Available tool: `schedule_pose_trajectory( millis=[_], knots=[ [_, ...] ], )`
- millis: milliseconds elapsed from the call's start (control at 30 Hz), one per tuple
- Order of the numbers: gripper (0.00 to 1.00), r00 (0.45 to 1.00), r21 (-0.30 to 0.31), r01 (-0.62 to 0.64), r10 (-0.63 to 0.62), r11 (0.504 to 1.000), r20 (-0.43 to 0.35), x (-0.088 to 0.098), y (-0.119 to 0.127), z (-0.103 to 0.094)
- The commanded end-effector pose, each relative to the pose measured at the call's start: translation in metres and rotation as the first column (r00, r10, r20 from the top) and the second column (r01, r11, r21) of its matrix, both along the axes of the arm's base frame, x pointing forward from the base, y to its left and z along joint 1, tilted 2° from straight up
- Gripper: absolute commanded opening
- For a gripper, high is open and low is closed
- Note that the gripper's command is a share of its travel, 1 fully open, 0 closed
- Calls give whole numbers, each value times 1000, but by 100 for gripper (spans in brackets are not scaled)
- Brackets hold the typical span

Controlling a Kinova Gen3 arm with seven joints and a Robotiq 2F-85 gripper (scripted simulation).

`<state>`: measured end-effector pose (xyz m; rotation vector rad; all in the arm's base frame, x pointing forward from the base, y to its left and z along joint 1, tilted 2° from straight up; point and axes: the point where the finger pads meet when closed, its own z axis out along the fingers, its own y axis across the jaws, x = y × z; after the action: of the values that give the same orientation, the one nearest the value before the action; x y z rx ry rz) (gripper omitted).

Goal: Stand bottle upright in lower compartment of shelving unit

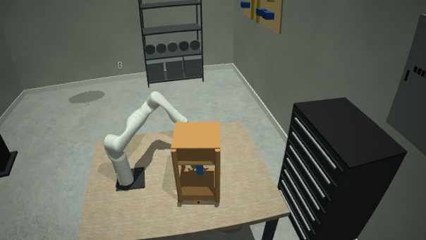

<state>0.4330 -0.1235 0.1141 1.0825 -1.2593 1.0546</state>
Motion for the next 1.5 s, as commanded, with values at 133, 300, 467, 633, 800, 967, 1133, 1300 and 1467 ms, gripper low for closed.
schedule_pose_trajectory(
  millis=[133,300,467,633,800,967,1133,1300,1467],
  knots=[
    [60,1000,1,-1,1,1000,2,1,4,1],
    [60,1000,1,-1,1,1000,2,2,6,1],
    [60,1000,1,-1,1,1000,2,2,10,1],
    [60,1000,1,-1,1,1000,2,3,14,0],
    [60,1000,1,-1,1,1000,2,4,17,0],
    [60,1000,1,-1,1,1000,2,5,22,0],
    [60,1000,1,-1,1,1000,2,5,27,0],
    [60,1000,1,-1,1,1000,2,6,31,0],
    [60,1000,1,-1,1,1000,2,7,35,0]
  ],
)
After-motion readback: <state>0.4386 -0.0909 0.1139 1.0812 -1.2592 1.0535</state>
